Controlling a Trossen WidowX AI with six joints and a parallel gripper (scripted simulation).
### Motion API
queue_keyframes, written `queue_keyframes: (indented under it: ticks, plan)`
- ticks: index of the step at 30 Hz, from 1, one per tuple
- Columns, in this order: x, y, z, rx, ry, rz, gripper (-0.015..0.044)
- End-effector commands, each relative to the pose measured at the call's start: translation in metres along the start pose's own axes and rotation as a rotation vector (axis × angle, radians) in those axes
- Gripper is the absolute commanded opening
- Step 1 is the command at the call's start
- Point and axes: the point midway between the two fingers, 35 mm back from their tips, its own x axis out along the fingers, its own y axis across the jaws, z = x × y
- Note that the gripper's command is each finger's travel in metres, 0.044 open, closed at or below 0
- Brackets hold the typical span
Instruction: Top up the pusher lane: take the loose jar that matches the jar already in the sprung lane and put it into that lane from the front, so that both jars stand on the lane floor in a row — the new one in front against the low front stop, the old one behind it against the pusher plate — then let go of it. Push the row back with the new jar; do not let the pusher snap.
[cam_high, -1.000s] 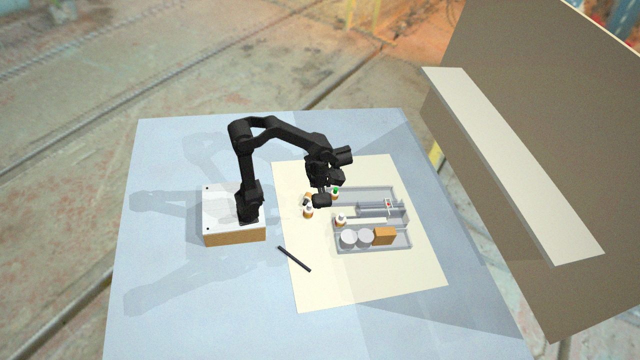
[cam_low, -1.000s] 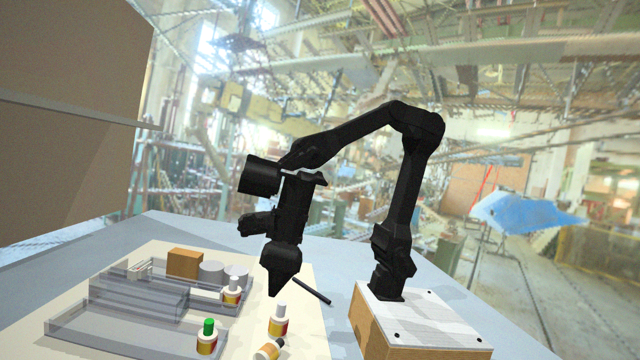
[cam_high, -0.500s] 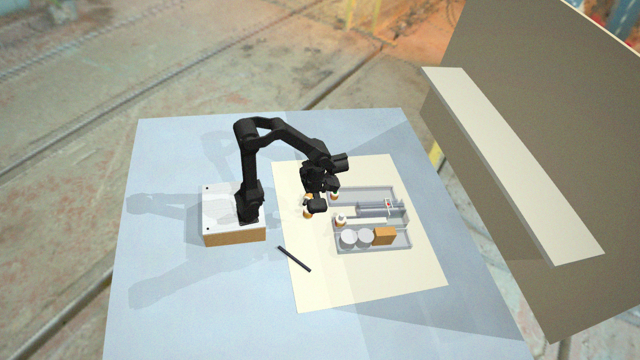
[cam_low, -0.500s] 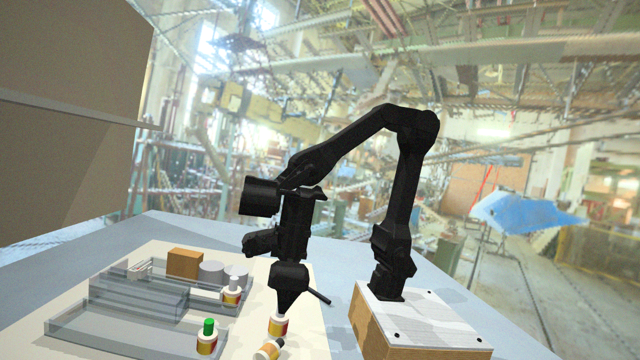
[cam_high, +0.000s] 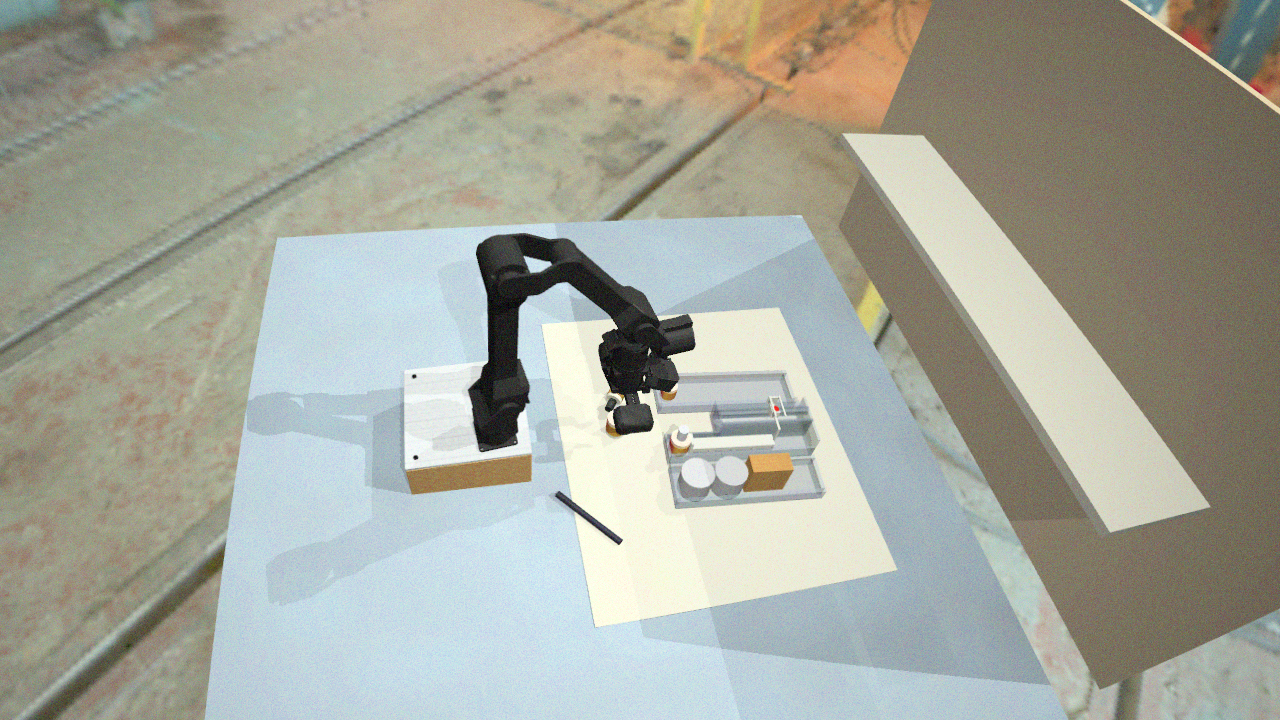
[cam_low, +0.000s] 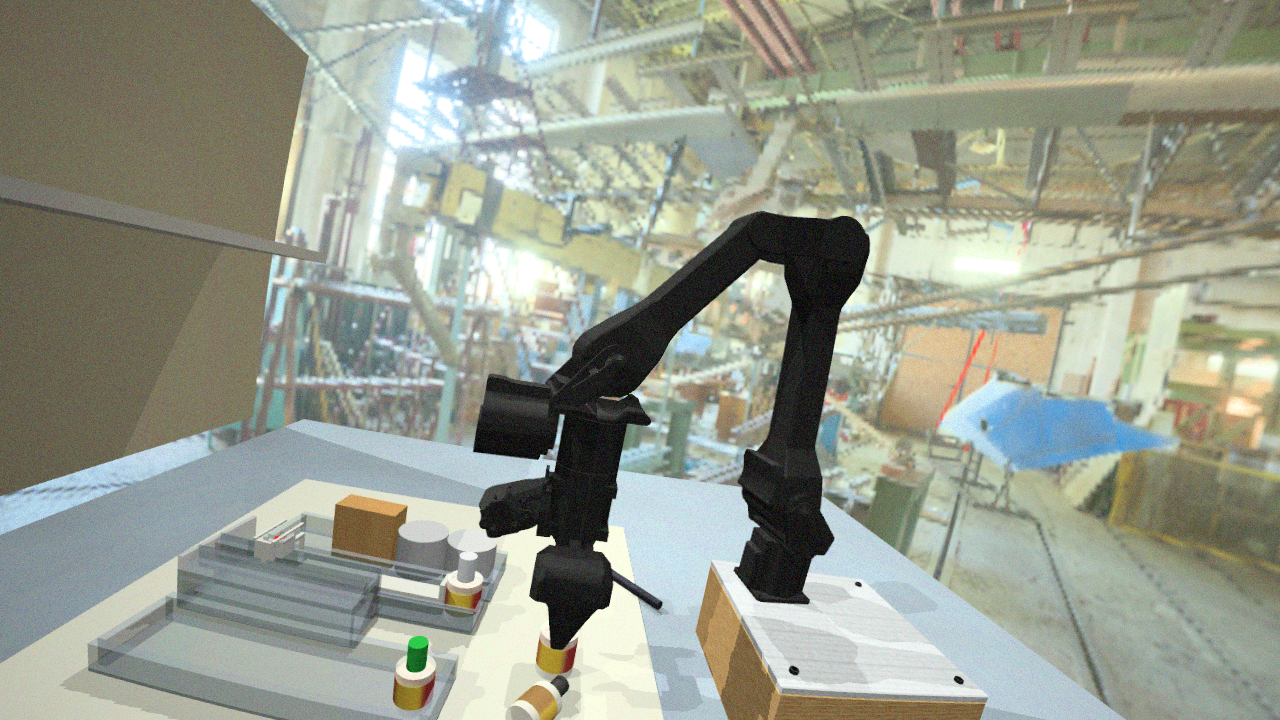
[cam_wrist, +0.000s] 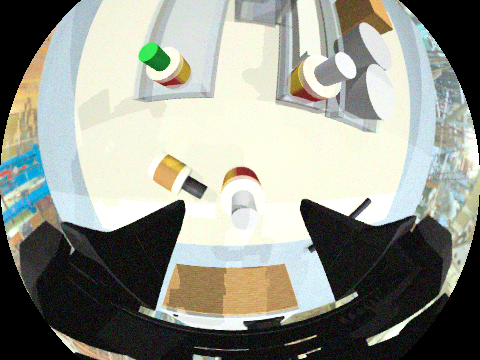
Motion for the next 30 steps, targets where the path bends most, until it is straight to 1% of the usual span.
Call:
queue_keyframes:
  ticks: [1, 16, 27, 30]
  plan:
    - [0.009, 0.0, -0.002, -0.006, 0.011, 0.002, 0.044]
    - [0.031, 0.0, -0.003, -0.006, 0.011, 0.002, 0.044]
    - [0.031, 0.0, -0.003, -0.006, 0.011, 0.002, 0.0151]
    - [0.031, 0.0, -0.003, -0.006, 0.011, 0.002, 0.0131]
